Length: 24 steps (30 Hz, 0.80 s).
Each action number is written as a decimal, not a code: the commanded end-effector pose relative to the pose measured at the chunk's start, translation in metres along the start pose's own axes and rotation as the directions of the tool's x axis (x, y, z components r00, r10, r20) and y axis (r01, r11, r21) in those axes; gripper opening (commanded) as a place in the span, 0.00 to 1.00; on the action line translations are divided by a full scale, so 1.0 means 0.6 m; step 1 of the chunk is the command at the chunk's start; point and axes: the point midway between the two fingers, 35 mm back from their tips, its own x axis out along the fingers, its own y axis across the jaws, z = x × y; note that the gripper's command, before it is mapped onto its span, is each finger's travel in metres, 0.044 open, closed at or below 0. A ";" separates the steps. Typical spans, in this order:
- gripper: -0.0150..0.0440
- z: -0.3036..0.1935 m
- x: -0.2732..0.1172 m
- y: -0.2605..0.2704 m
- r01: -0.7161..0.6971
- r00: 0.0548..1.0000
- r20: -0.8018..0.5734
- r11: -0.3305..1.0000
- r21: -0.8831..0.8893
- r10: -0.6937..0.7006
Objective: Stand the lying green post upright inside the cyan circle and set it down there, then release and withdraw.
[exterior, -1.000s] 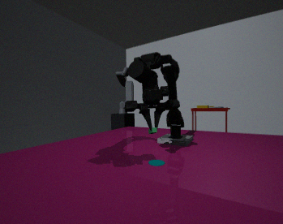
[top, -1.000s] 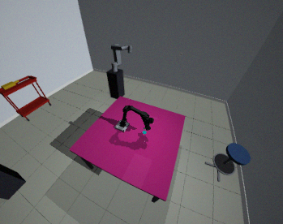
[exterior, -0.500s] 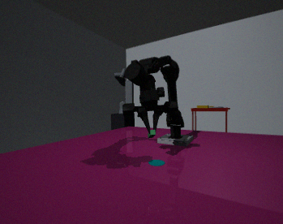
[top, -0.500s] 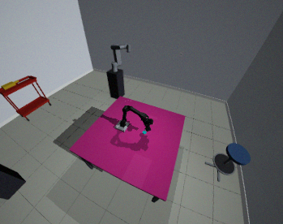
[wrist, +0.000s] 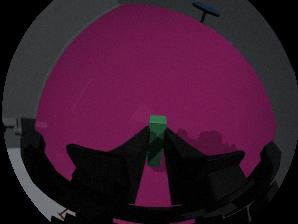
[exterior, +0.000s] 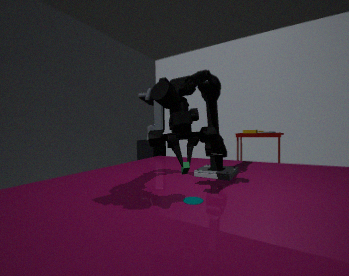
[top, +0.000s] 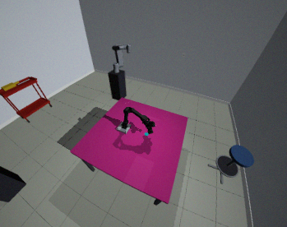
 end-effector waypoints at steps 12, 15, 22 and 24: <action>0.29 0.003 0.010 -0.010 -0.012 0.995 0.101 0.999 0.035 0.009; 0.29 0.003 0.011 -0.012 -0.014 0.992 0.122 0.999 0.040 0.009; 0.29 0.005 0.013 -0.017 -0.018 0.985 0.171 0.999 0.049 0.009; 0.29 0.005 0.014 -0.018 -0.019 0.983 0.185 0.998 0.052 0.010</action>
